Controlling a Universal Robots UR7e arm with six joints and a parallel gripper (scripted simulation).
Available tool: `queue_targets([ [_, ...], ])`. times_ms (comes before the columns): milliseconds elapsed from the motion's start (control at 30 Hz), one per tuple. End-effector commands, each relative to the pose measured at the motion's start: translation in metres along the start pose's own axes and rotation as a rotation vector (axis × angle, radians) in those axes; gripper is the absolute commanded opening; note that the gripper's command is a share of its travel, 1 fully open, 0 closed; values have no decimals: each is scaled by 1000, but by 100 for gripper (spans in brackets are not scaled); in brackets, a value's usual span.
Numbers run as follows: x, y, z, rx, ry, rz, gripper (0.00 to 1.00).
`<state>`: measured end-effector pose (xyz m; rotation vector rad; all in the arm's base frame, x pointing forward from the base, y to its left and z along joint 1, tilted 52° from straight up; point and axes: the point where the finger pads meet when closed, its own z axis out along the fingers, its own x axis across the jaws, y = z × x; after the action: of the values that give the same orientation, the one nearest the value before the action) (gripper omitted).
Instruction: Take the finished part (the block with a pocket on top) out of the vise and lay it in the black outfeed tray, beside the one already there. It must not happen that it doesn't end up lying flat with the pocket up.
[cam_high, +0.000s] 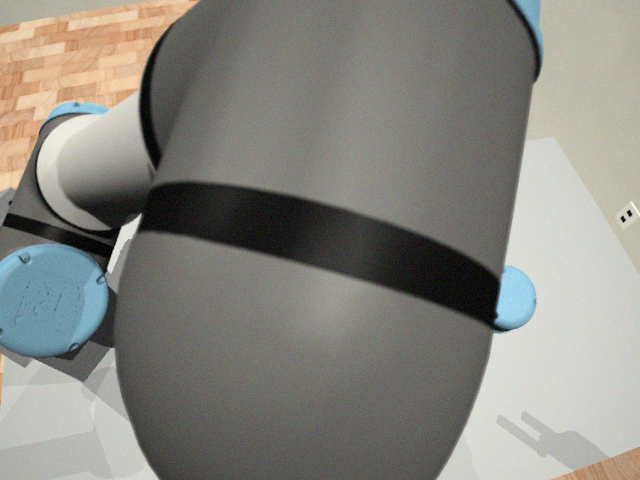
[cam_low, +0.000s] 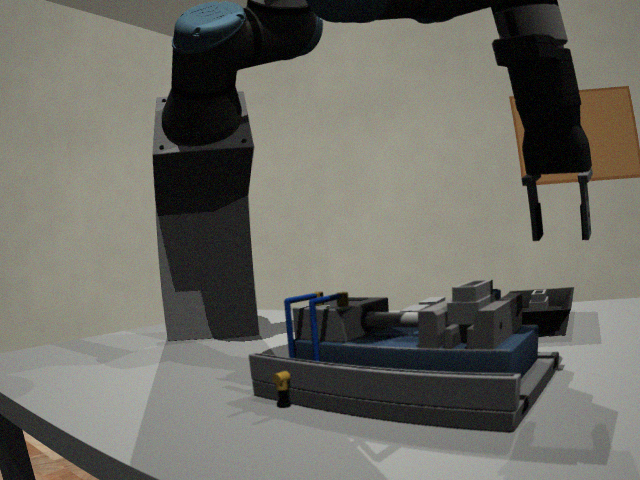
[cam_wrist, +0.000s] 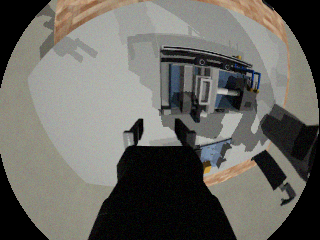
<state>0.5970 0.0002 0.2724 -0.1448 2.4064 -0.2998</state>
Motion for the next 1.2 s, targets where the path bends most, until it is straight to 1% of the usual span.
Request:
queue_targets([
  [0,25,-11,-8,75,-18,-12,100],
  [133,46,-19,-16,131,-24,-19,100],
  [267,63,-25,-24,177,-28,-24,100],
  [333,63,-25,-24,177,-28,-24,100],
  [533,80,-32,-32,223,-32,-28,100],
  [767,90,-35,-37,249,-34,-30,100],
  [1100,92,-36,-38,254,-34,-30,100],
  [1133,92,-36,-38,254,-34,-30,0],
  [1167,92,-36,-38,254,-34,-30,0],
])
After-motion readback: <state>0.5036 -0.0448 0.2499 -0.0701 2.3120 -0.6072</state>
